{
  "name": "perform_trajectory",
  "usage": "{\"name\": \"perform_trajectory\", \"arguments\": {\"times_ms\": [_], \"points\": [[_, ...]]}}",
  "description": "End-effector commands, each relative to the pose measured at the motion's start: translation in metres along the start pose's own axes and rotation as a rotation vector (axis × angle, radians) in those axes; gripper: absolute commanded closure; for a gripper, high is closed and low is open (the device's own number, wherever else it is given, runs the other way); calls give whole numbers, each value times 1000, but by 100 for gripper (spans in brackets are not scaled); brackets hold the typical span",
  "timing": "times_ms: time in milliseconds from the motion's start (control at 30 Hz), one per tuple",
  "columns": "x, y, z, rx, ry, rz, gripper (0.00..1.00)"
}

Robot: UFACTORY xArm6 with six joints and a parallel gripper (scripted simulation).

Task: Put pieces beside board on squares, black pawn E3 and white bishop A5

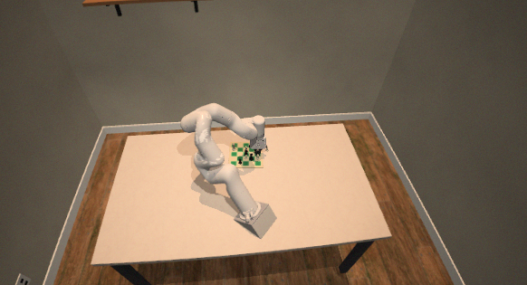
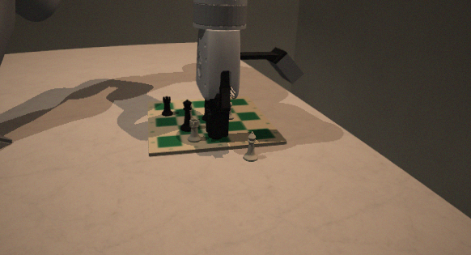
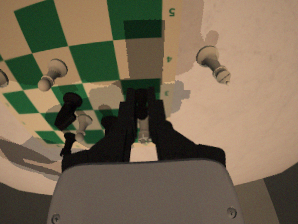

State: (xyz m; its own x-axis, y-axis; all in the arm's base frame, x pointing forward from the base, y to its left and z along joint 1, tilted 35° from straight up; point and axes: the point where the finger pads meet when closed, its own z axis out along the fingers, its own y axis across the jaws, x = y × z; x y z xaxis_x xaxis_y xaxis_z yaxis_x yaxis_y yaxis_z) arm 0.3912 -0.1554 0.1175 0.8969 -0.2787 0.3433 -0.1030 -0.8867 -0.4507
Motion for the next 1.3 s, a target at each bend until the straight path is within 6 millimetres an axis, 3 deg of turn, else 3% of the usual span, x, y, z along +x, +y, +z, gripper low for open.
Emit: {"name": "perform_trajectory", "arguments": {"times_ms": [0,500,533,667,700,767,800,967,1000,1267], "points": [[1,0,-1,-1,3,-1,100],[1,0,-1,-1,3,-1,100],[1,0,-1,-1,3,-1,93],[1,0,-1,-1,3,-1,93],[1,0,-1,-1,3,-1,86],[1,0,-1,-1,3,-1,86],[1,0,-1,-1,3,-1,79],[1,0,-1,-1,3,-1,73],[1,0,-1,-1,3,-1,66],[1,0,-1,-1,3,-1,66]]}}
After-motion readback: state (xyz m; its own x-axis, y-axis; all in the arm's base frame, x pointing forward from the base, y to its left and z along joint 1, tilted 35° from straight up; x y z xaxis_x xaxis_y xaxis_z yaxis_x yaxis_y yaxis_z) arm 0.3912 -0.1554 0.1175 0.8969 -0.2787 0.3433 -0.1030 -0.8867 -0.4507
